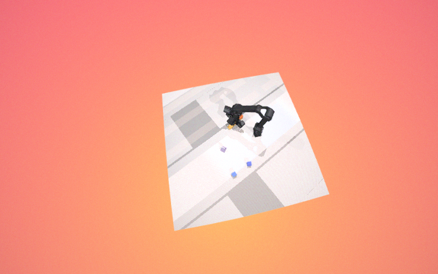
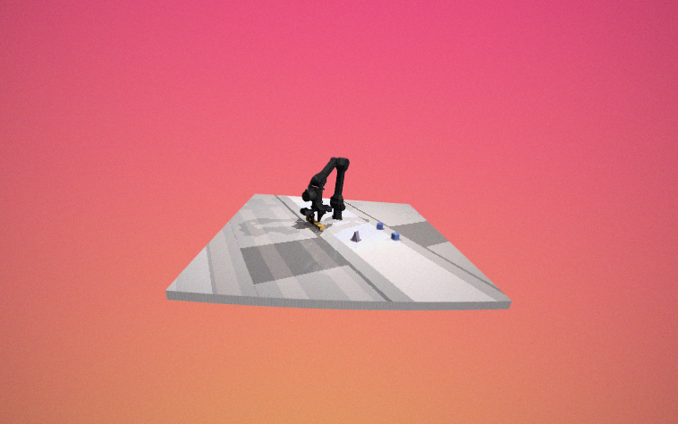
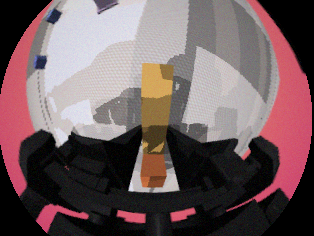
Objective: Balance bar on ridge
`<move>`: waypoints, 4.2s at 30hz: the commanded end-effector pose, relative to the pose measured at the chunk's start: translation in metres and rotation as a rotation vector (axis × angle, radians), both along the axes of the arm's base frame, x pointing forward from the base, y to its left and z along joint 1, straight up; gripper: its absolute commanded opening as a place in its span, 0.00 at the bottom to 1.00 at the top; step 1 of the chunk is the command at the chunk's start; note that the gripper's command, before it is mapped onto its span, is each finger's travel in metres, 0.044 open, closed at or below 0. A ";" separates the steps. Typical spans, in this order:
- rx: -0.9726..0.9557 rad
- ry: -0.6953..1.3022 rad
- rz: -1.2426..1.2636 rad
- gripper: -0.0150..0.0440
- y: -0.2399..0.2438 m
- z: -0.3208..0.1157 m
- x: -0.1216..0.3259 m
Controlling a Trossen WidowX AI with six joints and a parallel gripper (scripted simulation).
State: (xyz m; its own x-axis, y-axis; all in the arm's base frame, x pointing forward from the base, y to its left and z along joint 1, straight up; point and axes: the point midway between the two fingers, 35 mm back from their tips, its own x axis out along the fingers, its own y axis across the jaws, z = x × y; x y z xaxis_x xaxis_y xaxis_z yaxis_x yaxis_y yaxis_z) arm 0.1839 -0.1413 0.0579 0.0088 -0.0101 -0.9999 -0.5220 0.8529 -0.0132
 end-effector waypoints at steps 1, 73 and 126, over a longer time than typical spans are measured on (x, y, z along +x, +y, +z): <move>-0.004 -0.006 0.001 0.25 -0.001 0.011 0.002; 0.001 -0.014 0.151 0.25 0.068 0.103 0.098; 0.012 -0.020 0.340 0.25 0.241 0.098 0.169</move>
